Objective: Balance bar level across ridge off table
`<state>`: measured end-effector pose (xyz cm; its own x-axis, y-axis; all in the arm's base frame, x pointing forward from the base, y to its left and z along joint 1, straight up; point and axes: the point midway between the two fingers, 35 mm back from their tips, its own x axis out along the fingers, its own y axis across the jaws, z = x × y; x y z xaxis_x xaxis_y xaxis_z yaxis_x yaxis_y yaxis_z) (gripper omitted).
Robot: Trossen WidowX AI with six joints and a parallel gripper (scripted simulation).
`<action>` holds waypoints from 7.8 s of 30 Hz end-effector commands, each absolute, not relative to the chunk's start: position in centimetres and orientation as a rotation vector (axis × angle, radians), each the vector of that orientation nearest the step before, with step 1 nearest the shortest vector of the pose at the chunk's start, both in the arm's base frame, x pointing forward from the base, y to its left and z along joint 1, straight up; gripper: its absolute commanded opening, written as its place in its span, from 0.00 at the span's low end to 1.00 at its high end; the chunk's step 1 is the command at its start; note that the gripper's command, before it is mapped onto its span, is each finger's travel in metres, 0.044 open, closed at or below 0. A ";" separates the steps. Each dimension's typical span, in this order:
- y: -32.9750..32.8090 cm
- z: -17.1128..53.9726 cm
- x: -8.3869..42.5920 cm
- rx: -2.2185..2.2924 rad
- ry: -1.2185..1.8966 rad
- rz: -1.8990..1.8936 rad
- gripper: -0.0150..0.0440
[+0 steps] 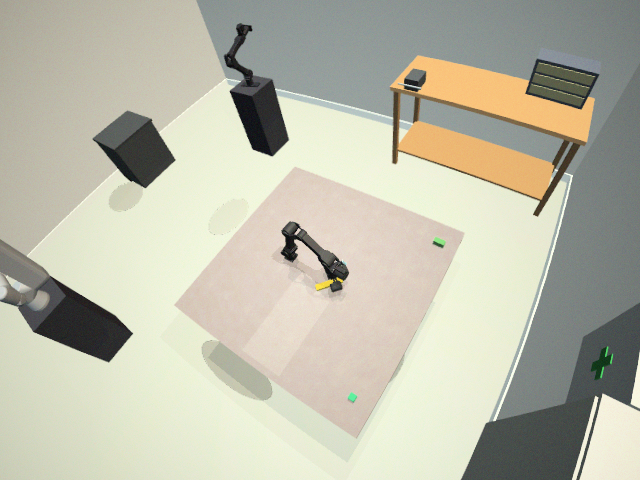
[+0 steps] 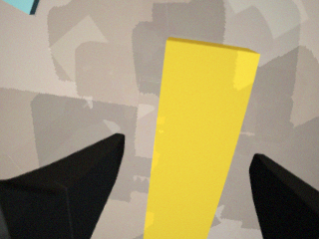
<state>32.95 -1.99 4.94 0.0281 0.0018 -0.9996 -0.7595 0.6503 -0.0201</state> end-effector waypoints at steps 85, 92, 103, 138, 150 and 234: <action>10.5 14.9 33.7 -0.385 1.504 0.388 0.25; 11.2 14.6 33.8 -0.367 1.507 0.371 0.25; 11.3 12.8 33.9 -0.364 1.507 0.369 0.25; 11.2 10.6 33.9 -0.361 1.508 0.366 0.25; 11.2 10.5 33.9 -0.361 1.508 0.366 0.25; 11.2 9.8 33.9 -0.361 1.508 0.366 0.25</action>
